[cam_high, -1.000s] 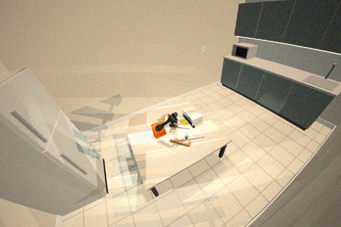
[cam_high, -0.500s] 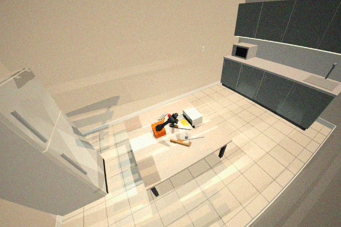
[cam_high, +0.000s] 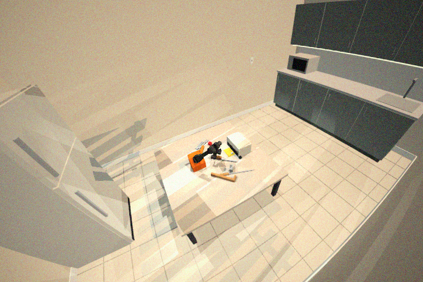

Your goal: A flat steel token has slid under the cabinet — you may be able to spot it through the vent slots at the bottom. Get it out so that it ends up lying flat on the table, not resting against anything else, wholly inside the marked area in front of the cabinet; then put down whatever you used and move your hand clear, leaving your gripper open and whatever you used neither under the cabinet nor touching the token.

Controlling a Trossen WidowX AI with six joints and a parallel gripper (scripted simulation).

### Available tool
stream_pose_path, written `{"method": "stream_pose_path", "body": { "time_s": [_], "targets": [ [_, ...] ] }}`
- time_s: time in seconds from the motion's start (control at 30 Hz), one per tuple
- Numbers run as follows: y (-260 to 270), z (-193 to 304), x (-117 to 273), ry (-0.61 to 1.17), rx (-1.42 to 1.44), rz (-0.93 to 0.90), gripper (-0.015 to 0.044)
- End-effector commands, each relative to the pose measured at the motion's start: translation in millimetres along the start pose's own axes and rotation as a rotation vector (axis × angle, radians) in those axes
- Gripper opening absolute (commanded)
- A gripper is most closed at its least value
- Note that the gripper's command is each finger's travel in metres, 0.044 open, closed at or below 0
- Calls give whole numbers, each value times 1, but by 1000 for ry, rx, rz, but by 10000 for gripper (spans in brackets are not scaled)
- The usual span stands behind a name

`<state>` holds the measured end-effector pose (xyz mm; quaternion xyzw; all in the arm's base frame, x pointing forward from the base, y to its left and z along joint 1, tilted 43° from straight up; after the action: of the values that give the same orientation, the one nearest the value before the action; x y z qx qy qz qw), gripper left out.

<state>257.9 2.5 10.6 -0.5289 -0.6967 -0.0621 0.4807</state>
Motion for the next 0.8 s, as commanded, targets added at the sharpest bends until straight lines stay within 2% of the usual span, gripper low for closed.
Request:
{"method": "stream_pose_path", "body": {
  "time_s": [0.0,0.77],
  "targets": [
    [-3,-4,2,-16,1,-5,0],
    [-19,-20,2,-17,1,-4,0]
  ]
}}
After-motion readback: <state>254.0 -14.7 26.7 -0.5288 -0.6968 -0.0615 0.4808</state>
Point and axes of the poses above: the point midway between the two fingers, 35 mm back from their tips, its own x axis back along the fingers, its own y axis across the jaws, z = x × y, the point moved 9 cm from there along x, back along the fingers, and after that the axes turned 9 degrees about -x, right-handed, at the moved point
